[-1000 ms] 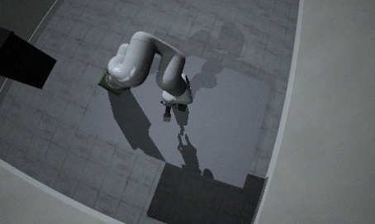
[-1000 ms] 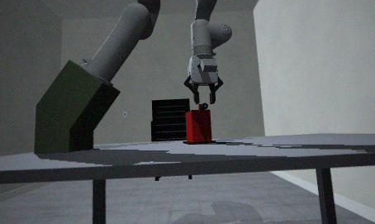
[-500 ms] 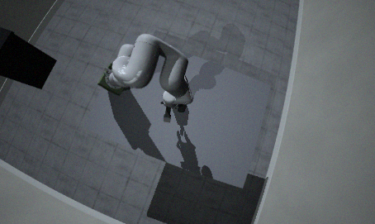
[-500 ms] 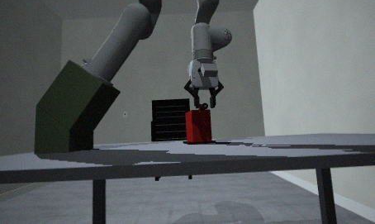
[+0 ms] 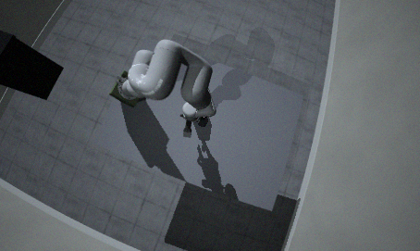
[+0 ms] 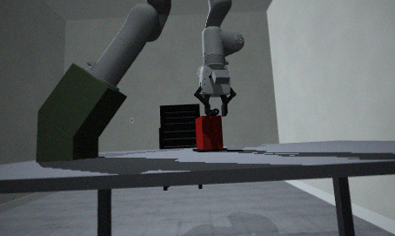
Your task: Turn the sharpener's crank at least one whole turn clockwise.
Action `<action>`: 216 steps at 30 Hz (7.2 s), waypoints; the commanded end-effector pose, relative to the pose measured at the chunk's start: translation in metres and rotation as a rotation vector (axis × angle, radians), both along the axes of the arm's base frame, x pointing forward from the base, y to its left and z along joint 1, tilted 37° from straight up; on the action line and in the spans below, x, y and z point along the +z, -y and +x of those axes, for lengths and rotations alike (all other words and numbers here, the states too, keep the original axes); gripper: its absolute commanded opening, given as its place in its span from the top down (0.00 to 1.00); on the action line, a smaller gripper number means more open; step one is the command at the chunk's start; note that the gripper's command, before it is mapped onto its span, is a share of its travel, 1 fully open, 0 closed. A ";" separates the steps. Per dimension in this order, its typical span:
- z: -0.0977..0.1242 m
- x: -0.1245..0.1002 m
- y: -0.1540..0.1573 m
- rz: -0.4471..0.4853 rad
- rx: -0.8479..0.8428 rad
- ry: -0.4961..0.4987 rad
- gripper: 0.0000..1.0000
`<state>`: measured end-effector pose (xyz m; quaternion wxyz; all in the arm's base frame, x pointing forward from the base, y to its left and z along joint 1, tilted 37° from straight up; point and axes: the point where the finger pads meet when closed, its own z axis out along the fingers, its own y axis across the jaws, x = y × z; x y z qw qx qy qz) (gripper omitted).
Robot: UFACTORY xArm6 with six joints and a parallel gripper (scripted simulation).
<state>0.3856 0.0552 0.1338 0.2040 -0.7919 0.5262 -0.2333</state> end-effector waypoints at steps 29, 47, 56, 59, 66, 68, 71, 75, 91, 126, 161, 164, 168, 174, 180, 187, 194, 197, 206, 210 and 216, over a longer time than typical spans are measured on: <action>0.002 -0.002 -0.002 -0.010 -0.008 0.013 1.00; 0.002 -0.002 -0.002 -0.010 -0.008 0.013 1.00; 0.002 -0.002 -0.002 -0.010 -0.008 0.013 1.00; 0.002 -0.002 -0.002 -0.010 -0.008 0.013 1.00; 0.002 -0.002 -0.002 -0.010 -0.008 0.013 1.00; 0.002 -0.002 -0.002 -0.010 -0.008 0.013 1.00; 0.002 -0.002 -0.002 -0.010 -0.008 0.013 1.00; 0.002 -0.002 -0.002 -0.010 -0.008 0.013 1.00; 0.005 0.000 -0.002 -0.010 -0.009 0.013 1.00; 0.060 -0.002 -0.021 -0.011 -0.009 0.014 1.00; 0.070 -0.011 -0.023 -0.010 -0.009 0.014 1.00; 0.070 -0.011 -0.023 -0.010 -0.009 0.014 1.00; 0.070 -0.012 -0.024 -0.010 -0.008 0.013 1.00; 0.070 -0.012 -0.024 -0.010 -0.008 0.013 1.00; 0.070 -0.012 -0.024 -0.010 -0.008 0.013 1.00; 0.070 -0.012 -0.024 -0.010 -0.008 0.013 1.00; 0.070 -0.012 -0.024 -0.010 -0.008 0.013 1.00; 0.071 -0.012 -0.024 -0.010 -0.009 0.014 1.00; 0.073 -0.015 -0.024 -0.010 -0.009 0.014 1.00; 0.073 -0.016 -0.024 -0.010 -0.008 0.013 1.00; 0.076 -0.020 -0.024 -0.010 -0.008 0.013 1.00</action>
